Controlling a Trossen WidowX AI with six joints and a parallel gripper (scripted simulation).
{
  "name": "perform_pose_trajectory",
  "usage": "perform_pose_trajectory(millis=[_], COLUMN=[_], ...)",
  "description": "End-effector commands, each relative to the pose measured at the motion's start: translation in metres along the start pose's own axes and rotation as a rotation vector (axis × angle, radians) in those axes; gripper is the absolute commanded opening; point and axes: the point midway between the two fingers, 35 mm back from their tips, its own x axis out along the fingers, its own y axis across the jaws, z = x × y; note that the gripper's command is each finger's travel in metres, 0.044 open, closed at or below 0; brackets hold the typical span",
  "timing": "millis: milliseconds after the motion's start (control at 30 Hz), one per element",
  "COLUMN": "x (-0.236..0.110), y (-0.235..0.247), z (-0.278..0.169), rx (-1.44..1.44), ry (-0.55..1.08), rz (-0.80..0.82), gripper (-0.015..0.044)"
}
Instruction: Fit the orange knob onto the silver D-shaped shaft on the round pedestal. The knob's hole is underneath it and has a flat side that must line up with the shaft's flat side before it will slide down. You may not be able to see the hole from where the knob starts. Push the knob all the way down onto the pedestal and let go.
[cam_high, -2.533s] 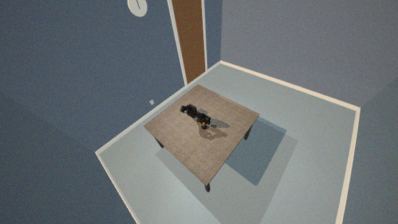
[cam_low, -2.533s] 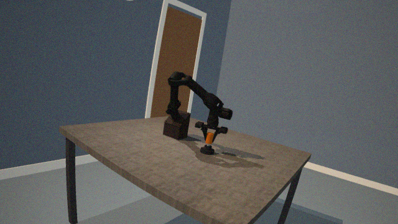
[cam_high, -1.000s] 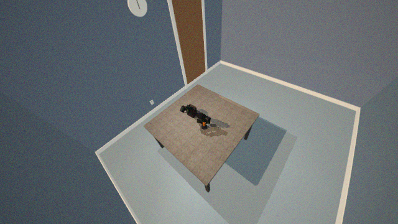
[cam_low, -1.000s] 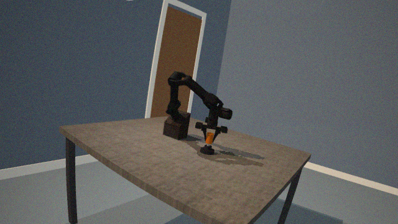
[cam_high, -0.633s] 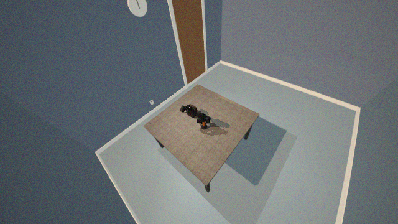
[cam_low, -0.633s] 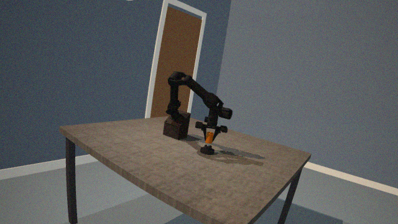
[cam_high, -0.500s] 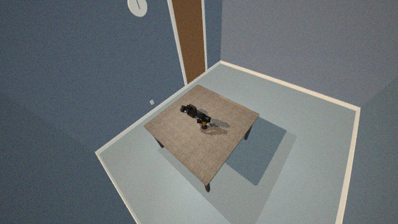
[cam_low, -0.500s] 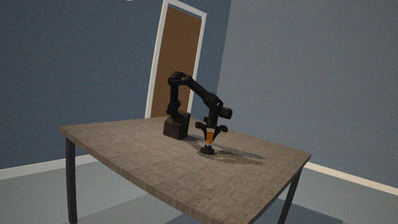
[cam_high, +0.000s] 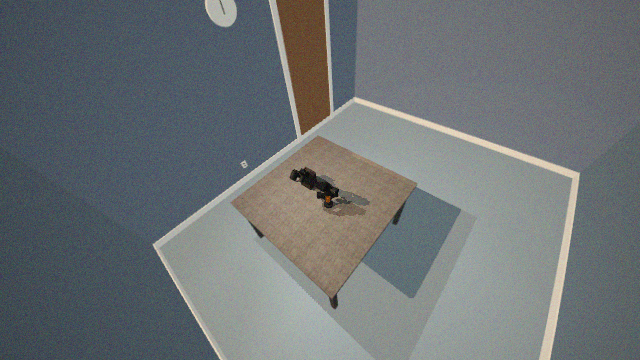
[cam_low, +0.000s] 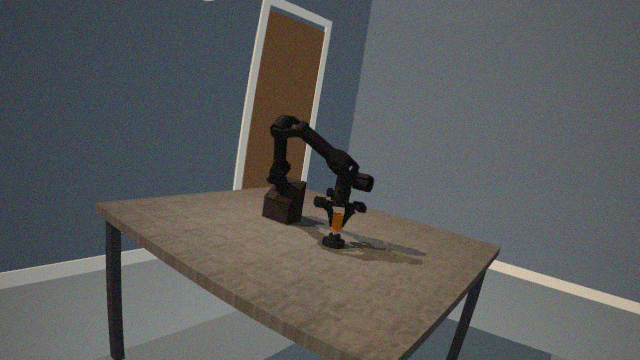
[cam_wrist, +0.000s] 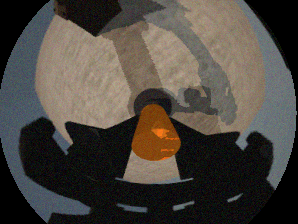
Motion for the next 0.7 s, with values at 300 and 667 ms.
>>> perform_pose_trajectory(millis=[300,667], x=[0.0009,0.0014], y=[-0.0008,0.0003], z=[0.0014,0.0011], rx=[-0.003,-0.003], ry=[0.006,0.006], rz=[-0.003,-0.002], gripper=[0.0000,0.0000])
